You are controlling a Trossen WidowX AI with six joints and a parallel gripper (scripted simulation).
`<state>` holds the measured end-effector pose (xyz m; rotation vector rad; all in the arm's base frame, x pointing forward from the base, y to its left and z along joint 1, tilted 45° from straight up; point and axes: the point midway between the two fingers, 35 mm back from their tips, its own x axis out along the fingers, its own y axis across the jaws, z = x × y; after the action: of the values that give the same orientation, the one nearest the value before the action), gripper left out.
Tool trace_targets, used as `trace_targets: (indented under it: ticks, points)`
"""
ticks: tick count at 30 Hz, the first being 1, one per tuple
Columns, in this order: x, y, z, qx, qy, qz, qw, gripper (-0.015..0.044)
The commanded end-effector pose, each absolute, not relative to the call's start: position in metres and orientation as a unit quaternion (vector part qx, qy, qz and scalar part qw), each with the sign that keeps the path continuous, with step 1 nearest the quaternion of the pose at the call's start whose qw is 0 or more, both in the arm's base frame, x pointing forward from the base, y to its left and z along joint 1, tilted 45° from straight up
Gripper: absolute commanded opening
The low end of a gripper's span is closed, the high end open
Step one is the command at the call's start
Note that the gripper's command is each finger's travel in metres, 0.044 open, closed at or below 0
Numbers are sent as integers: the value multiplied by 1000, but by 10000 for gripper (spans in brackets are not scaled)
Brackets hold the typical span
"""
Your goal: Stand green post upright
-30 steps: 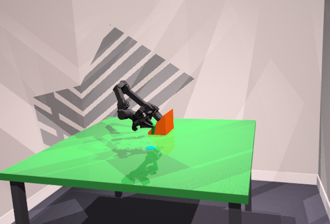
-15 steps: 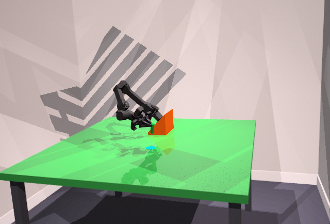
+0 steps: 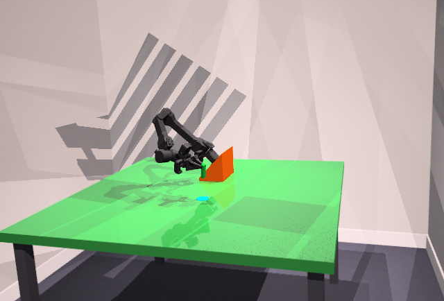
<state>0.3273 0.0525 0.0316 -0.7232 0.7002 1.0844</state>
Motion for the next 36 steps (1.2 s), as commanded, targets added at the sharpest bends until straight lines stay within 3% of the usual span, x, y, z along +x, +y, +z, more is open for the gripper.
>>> trace_targets:
  ticks: [1, 36]
  points:
    - [327, 52, 37, -333, 301, 495, 744, 23]
    - [326, 41, 38, -342, 245, 498, 758, 23]
